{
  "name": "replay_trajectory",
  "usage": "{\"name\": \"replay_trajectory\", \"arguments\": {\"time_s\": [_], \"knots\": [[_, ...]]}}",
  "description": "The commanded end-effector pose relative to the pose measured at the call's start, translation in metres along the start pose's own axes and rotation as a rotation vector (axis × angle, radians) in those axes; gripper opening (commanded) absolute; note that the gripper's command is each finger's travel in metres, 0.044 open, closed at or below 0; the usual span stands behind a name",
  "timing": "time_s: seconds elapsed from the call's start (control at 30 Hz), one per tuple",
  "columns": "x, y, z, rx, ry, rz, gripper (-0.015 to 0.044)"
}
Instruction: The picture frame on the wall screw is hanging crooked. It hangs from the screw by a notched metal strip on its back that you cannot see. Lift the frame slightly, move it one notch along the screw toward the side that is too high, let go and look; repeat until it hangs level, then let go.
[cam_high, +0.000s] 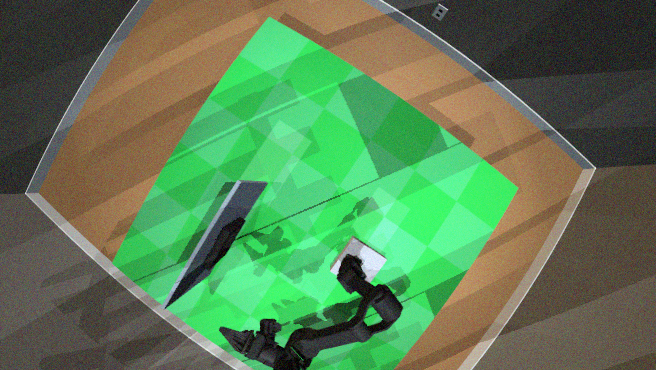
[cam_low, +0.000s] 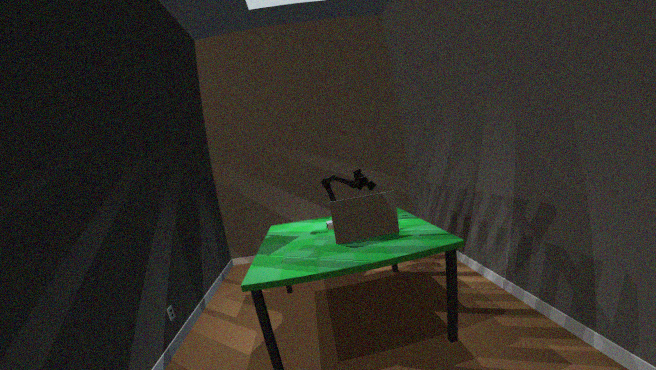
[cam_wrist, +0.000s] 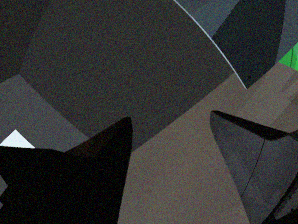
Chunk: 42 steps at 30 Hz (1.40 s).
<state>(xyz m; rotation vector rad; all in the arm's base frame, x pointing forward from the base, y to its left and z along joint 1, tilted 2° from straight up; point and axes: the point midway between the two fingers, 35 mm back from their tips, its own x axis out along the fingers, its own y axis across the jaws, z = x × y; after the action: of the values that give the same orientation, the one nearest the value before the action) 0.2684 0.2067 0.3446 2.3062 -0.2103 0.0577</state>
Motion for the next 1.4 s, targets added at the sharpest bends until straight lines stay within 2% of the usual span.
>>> {"name": "replay_trajectory", "arguments": {"time_s": [0.0,0.17,0.3,1.37], "knots": [[-0.024,-0.017,0.054,-0.344,-0.03,-0.062,0.026],[-0.052,-0.033,0.121,-0.722,-0.047,-0.121,0.026],[-0.062,-0.038,0.149,-0.863,-0.052,-0.136,0.026],[-0.063,-0.038,0.15,-0.869,-0.053,-0.136,0.026]]}}
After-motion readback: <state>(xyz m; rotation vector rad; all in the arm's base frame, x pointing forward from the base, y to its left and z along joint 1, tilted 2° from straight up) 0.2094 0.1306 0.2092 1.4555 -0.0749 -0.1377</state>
